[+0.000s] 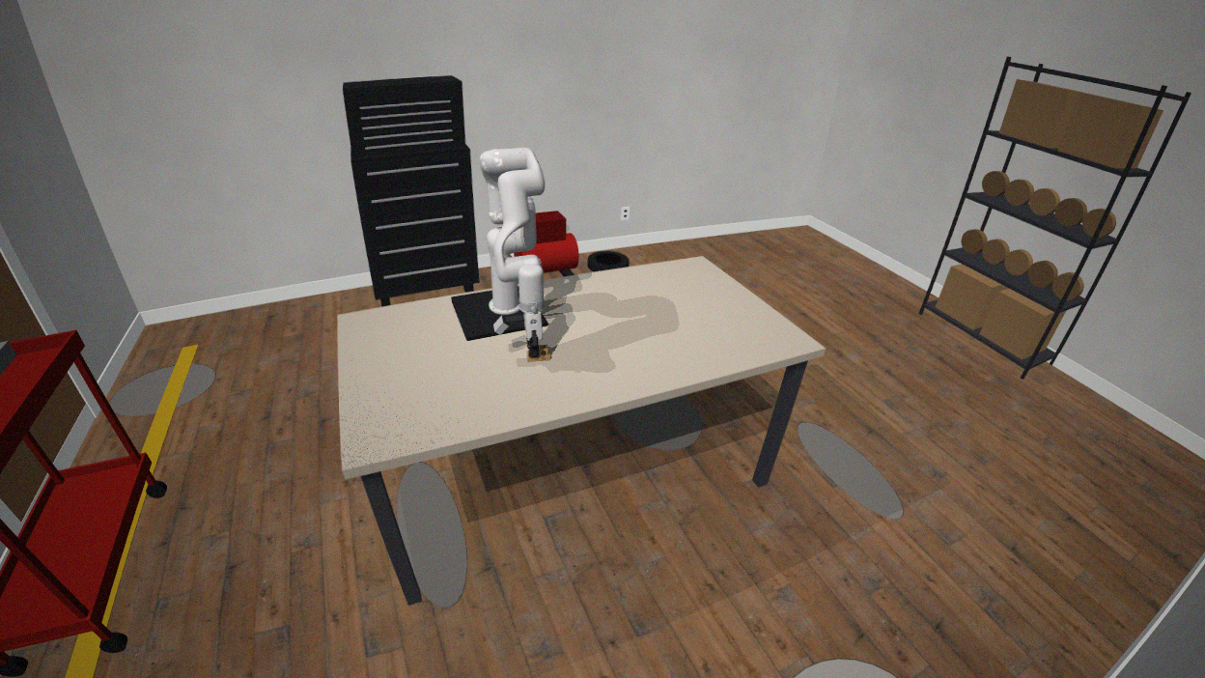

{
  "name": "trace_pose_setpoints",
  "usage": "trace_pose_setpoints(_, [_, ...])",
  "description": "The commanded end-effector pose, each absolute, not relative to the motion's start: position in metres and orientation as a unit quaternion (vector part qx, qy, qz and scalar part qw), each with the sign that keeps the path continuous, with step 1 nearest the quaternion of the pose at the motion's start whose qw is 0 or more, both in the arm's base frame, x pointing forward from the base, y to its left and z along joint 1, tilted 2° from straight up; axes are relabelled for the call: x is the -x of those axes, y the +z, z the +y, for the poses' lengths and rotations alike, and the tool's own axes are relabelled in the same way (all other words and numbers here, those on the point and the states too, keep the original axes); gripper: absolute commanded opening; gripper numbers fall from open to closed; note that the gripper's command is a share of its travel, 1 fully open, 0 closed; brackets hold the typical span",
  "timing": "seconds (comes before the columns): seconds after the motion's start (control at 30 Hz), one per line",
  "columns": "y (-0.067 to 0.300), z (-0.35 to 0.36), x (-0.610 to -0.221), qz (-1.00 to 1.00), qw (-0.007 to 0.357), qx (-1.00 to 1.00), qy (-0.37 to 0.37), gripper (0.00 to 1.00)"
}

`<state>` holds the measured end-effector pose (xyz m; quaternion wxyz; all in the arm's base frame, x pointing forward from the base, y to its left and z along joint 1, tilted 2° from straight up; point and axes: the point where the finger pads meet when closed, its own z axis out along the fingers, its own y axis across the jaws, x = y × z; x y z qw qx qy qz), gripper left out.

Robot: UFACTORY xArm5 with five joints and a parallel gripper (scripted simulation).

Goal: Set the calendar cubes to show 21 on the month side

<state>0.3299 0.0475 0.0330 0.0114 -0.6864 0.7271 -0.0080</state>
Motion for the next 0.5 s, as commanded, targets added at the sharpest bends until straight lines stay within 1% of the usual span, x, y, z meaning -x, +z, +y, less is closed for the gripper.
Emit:
trace_pose_setpoints(0.0, [0.034, 0.048, -0.331, 0.727, 0.013, 0.686, -0.009, 0.47])
trace_pose_setpoints(0.3, [0.035, 0.048, -0.331, 0.727, 0.013, 0.686, -0.009, 0.47])
trace_pose_setpoints(0.47, [0.048, 0.048, -0.331, 0.727, 0.013, 0.686, -0.009, 0.47])
